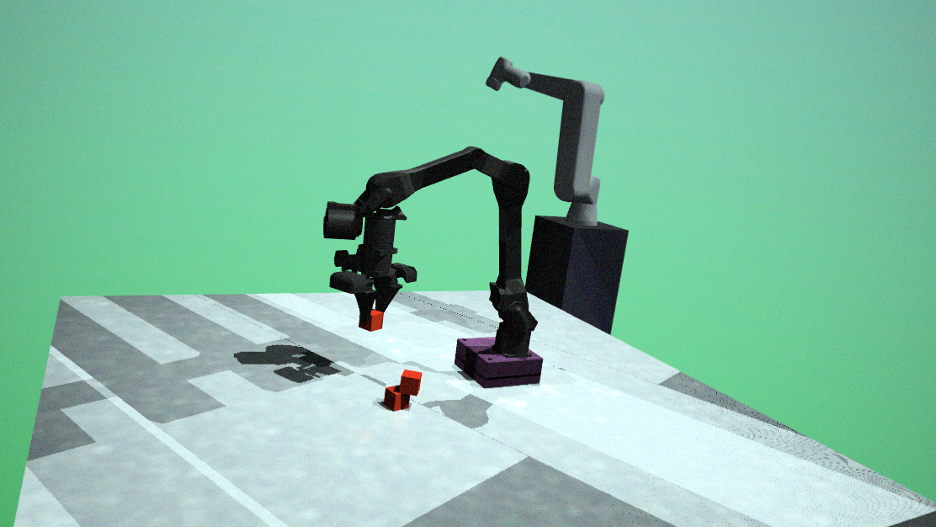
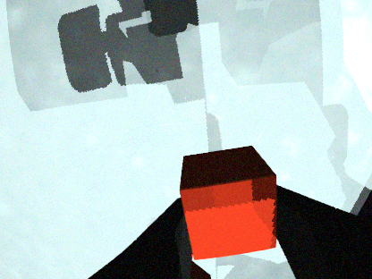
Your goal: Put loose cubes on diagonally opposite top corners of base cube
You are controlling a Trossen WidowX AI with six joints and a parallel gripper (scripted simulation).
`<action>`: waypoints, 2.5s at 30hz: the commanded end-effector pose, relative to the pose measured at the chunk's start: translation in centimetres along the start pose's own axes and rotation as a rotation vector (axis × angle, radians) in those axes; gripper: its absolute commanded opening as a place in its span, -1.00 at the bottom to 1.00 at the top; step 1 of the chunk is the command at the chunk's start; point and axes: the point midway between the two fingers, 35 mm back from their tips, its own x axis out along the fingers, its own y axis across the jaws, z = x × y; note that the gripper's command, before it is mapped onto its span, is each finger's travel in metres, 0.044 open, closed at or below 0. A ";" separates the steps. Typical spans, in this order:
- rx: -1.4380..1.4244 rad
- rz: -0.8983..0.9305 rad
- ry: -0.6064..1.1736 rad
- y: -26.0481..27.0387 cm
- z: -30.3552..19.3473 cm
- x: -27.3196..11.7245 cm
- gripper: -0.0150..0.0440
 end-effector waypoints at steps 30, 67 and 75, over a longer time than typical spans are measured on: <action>-0.437 0.009 0.003 5.5 -9.1 0.6 -0.14; -0.533 0.008 -0.002 6.1 -11.3 5.0 -0.14; -0.522 0.010 0.005 6.1 -11.2 6.7 -0.14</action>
